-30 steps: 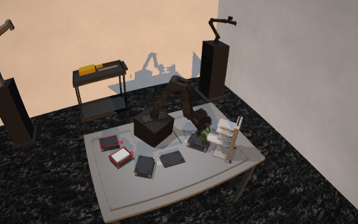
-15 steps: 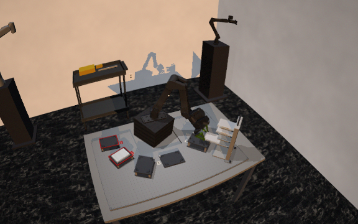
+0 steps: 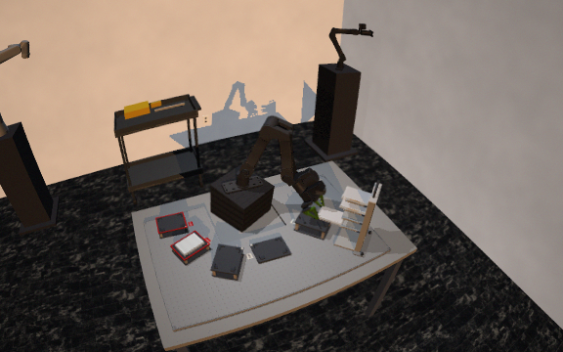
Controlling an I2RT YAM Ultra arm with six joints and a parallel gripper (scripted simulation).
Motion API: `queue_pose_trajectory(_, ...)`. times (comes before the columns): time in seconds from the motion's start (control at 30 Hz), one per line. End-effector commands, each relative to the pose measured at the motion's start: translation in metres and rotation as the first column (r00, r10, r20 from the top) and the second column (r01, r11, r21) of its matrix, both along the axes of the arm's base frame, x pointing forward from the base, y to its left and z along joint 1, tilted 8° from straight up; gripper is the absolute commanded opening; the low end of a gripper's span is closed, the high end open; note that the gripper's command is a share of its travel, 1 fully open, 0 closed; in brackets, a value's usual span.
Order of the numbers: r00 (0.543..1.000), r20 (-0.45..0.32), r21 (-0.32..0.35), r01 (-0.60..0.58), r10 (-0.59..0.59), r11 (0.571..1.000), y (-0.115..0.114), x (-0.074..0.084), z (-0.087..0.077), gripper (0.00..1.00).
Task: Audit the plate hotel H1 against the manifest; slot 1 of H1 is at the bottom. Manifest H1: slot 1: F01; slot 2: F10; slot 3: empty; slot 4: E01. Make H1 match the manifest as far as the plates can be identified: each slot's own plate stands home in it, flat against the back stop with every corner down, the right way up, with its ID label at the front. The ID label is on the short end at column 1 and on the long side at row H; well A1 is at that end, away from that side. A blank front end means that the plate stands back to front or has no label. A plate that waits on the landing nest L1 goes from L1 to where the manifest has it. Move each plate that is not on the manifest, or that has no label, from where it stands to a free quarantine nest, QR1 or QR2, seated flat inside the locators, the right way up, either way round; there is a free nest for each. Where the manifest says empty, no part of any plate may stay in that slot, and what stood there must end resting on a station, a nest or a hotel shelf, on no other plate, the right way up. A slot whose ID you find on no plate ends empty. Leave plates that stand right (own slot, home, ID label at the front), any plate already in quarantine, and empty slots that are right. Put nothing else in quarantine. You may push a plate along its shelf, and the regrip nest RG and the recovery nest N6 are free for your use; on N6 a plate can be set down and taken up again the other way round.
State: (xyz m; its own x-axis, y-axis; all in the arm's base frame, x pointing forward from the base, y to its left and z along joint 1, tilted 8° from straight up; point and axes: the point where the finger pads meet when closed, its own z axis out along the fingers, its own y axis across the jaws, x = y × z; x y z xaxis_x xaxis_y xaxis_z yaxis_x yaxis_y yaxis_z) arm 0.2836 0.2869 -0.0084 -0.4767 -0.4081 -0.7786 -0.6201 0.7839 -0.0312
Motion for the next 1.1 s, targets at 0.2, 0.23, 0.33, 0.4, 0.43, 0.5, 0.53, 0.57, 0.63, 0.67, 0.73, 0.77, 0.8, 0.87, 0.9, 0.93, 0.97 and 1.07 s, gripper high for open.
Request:
queue_pose_trajectory(0.2,1.0,0.023,0.024,0.003,-0.003,1.0,-0.002,-0.003,0.008,0.86)
queue_pose_trajectory(0.23,1.0,0.023,0.024,0.003,-0.003,1.0,-0.003,-0.004,0.008,0.86)
queue_pose_trajectory(0.33,1.0,0.022,0.024,0.003,-0.003,1.0,-0.005,-0.007,0.008,0.86)
queue_pose_trajectory(0.4,1.0,0.022,0.024,0.003,-0.003,1.0,-0.007,-0.009,0.007,0.86)
queue_pose_trajectory(0.43,1.0,0.022,0.024,0.003,-0.003,1.0,-0.007,-0.01,0.007,0.86)
queue_pose_trajectory(0.5,1.0,0.022,0.024,0.003,-0.003,1.0,-0.009,-0.012,0.007,0.86)
queue_pose_trajectory(0.53,1.0,0.022,0.024,0.003,-0.003,1.0,-0.01,-0.013,0.007,0.86)
queue_pose_trajectory(0.57,1.0,0.022,0.024,0.003,-0.003,1.0,-0.011,-0.014,0.006,0.86)
queue_pose_trajectory(0.63,1.0,0.022,0.024,0.003,-0.003,1.0,-0.012,-0.016,0.006,0.86)
queue_pose_trajectory(0.67,1.0,0.022,0.024,0.003,-0.003,1.0,-0.012,-0.016,0.006,0.86)
queue_pose_trajectory(0.73,1.0,0.022,0.024,0.003,-0.003,1.0,-0.013,-0.017,0.006,0.86)
queue_pose_trajectory(0.77,1.0,0.022,0.024,0.003,-0.003,1.0,-0.014,-0.019,0.006,0.86)
queue_pose_trajectory(0.8,1.0,0.022,0.024,0.003,-0.003,1.0,-0.015,-0.02,0.006,0.86)
queue_pose_trajectory(0.87,1.0,0.022,0.024,0.003,-0.003,1.0,-0.017,-0.022,0.005,0.86)
queue_pose_trajectory(0.9,1.0,0.022,0.024,0.003,-0.003,1.0,-0.017,-0.022,0.005,0.86)
queue_pose_trajectory(0.93,1.0,0.022,0.024,0.003,-0.003,1.0,-0.017,-0.022,0.005,0.86)
queue_pose_trajectory(0.97,1.0,0.022,0.024,0.003,-0.003,1.0,-0.017,-0.022,0.005,0.86)
queue_pose_trajectory(1.07,1.0,0.022,0.024,0.003,-0.003,1.0,-0.017,-0.022,0.005,0.86)
